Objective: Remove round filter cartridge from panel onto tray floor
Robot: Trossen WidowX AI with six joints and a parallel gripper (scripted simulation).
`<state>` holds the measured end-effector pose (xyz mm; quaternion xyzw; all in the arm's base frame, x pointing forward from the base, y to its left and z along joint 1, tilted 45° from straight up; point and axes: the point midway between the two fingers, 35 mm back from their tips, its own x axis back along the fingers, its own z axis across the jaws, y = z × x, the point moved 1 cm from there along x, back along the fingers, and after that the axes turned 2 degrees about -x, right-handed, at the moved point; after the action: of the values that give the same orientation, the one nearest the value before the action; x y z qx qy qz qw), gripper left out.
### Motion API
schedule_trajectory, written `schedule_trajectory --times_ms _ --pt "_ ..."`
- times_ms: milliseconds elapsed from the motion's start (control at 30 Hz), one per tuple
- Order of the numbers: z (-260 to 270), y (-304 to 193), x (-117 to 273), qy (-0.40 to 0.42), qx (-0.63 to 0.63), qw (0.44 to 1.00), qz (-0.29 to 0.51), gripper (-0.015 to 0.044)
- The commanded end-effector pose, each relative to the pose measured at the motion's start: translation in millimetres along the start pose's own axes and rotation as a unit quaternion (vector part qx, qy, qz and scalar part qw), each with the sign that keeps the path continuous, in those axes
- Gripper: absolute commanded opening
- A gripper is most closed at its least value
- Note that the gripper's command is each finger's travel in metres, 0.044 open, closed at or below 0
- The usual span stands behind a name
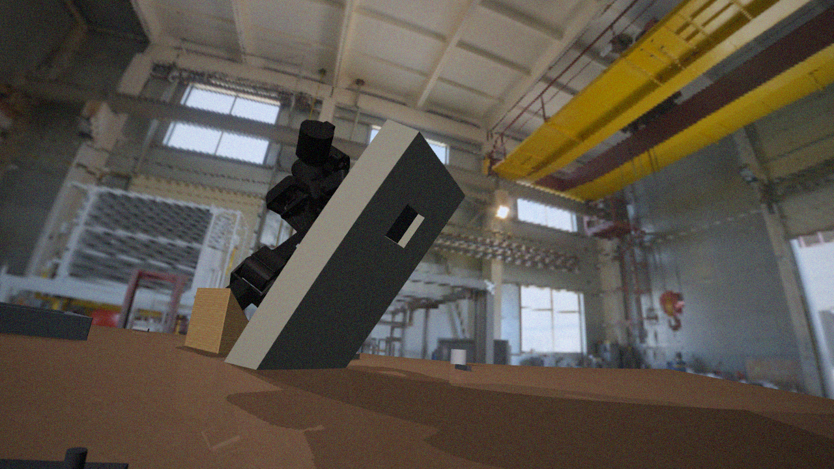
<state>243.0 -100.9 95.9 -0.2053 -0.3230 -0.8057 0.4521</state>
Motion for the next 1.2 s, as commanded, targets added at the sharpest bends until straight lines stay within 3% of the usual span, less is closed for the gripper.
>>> schedule_trajectory --times_ms 0,300,533,800,1167 --pt "-0.2 0.1 0.9 0.0 0.0 1.0 0.0 0.0252" --pt "-0.2 0.1 0.9 0.0 0.0 1.0 0.0 0.0173" --pt "0.2 8.3 4.6 0.0 -0.001 1.0 -0.001 0.0" --pt "0.5 23.3 14.6 0.001 -0.002 1.0 -0.001 0.0" --pt "-3.7 27.3 68.9 -0.003 -0.003 1.0 0.001 0.0"
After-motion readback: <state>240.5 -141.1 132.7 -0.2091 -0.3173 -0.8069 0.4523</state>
